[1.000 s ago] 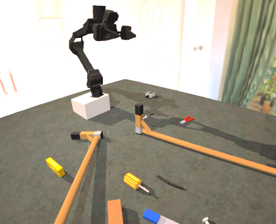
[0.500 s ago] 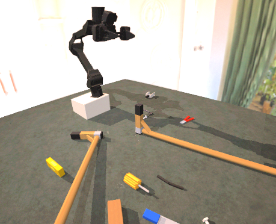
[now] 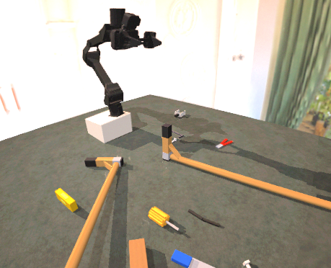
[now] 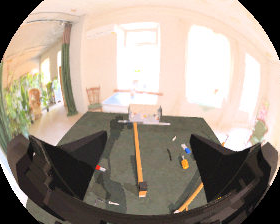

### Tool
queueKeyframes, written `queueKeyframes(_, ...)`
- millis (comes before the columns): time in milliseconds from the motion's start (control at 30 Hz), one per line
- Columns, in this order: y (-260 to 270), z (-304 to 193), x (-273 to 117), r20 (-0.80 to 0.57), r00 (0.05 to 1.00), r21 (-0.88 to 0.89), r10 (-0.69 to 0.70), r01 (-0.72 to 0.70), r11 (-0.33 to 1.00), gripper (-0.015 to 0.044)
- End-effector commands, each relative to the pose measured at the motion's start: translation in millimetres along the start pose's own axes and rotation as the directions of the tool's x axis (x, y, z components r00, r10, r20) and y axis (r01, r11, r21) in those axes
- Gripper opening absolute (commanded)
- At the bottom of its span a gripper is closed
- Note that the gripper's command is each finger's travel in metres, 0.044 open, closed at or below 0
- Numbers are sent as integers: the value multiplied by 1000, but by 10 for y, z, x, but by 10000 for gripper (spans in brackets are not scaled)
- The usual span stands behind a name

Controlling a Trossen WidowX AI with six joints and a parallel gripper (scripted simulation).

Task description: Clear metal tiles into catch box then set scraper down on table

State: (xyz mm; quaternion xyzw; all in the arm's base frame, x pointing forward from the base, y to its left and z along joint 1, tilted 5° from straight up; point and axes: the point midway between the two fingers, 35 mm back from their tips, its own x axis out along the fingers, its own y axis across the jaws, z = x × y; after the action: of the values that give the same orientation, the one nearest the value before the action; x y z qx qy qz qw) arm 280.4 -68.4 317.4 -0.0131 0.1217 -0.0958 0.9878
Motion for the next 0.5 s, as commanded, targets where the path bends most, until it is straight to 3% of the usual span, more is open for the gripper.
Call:
queueKeyframes(0, 7, 5, -5, 4, 1000, 5, 5, -5, 1000, 440)
queueKeyframes(467, 5, 70, 263, -87, 996, 5, 14, -14, 1000, 440)
